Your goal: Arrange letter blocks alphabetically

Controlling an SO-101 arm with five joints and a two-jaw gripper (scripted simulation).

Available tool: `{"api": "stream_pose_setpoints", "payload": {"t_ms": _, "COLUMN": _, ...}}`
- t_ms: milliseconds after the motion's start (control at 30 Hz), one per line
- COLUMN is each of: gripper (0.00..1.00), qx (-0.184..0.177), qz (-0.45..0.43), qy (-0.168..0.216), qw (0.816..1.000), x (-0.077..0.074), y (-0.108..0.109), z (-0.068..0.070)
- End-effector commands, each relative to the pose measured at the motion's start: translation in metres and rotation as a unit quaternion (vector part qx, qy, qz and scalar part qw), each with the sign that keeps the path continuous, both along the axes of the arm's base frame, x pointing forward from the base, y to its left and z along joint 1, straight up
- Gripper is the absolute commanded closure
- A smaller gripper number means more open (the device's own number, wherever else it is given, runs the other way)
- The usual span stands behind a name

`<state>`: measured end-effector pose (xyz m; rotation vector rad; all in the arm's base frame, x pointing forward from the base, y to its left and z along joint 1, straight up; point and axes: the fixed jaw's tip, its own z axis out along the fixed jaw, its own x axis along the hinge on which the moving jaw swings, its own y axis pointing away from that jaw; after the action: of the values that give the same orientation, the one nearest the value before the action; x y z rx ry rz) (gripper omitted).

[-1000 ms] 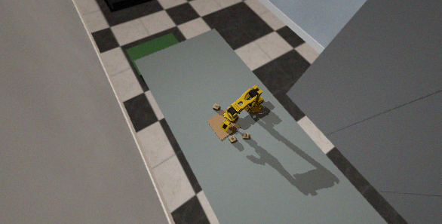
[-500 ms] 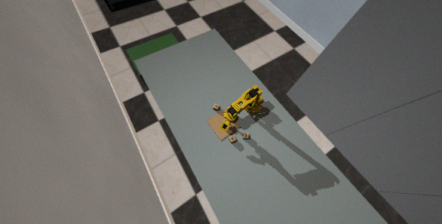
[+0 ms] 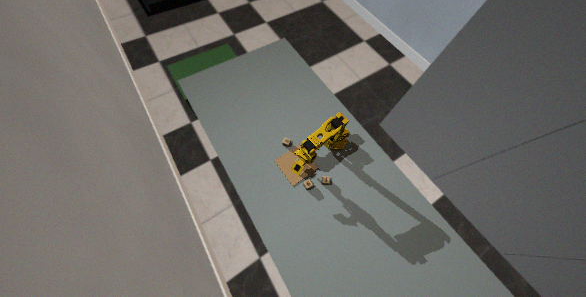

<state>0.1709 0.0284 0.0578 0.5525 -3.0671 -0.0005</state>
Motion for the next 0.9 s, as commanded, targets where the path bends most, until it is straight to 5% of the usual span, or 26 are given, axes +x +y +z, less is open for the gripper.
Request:
{"api": "stream_pose_setpoints", "payload": {"t_ms": 0, "gripper": 0.65, "qx": 0.008, "qz": 0.006, "qy": -0.063, "qw": 0.998, "x": 0.015, "y": 0.003, "z": 0.017}}
{"api": "stream_pose_setpoints", "payload": {"t_ms": 867, "gripper": 0.65, "qx": 0.008, "qz": 0.006, "qy": -0.063, "qw": 0.998, "x": 0.018, "y": 0.003, "z": -0.002}}
